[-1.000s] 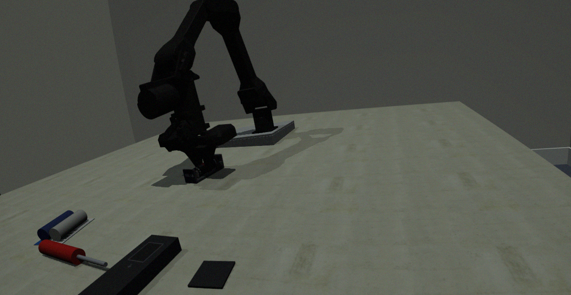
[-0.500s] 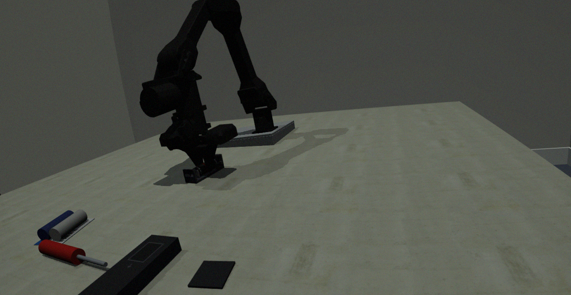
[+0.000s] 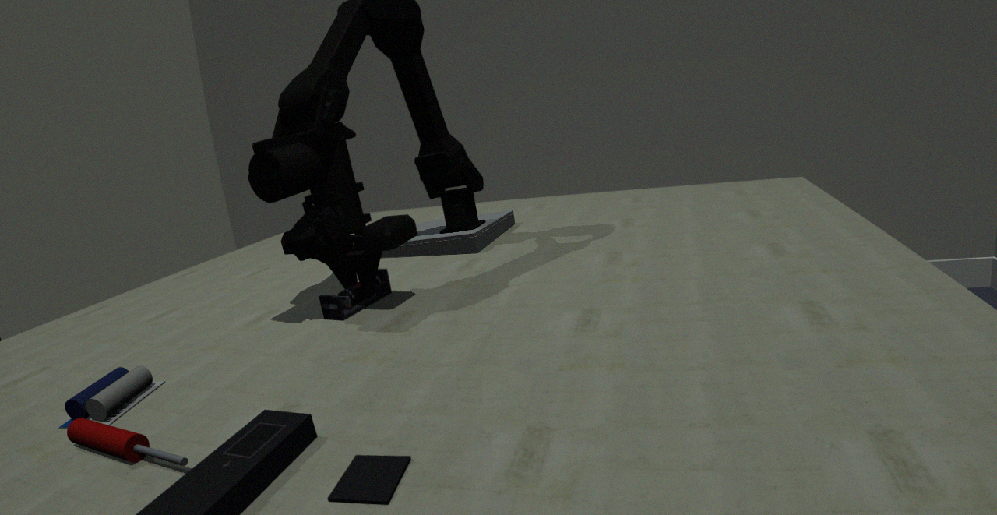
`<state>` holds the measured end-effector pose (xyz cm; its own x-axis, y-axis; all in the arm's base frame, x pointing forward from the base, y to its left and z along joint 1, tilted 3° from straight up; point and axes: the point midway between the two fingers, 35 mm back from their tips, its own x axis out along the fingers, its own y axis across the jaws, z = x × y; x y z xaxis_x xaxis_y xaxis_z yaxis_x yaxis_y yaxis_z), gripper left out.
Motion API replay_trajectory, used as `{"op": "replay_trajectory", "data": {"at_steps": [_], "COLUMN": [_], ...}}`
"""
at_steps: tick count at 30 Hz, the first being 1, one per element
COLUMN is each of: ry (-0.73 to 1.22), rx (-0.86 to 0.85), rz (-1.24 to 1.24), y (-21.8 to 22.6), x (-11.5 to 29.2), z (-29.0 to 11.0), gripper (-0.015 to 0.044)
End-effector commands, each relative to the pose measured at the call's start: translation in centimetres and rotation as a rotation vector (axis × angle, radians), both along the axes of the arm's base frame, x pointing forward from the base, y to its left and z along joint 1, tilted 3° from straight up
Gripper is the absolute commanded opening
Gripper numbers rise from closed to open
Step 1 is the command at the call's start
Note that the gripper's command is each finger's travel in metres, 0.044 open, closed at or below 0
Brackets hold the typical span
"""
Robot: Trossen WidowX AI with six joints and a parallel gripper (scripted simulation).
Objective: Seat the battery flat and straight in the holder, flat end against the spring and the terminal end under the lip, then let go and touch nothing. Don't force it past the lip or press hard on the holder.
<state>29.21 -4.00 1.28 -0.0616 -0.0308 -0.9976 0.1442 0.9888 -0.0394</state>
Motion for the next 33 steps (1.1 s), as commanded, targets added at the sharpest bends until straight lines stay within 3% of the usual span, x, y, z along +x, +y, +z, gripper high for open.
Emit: {"op": "replay_trajectory", "data": {"at_steps": [1,4,18,28,33], "ry": [0.0,0.0,0.0,0.0,0.0], "rx": [0.0,0.0,0.001,0.001,0.001], "rz": [0.003,0.003,0.0,0.0,0.0], "y": [0.0,0.0,0.1,0.4,0.5], "x": [-0.1,-0.1,0.0,0.1,0.1], "z": [0.0,0.0,1.5,8.3,8.9], "gripper": [0.0102,0.0178,0.0178,0.044,0.044]}}
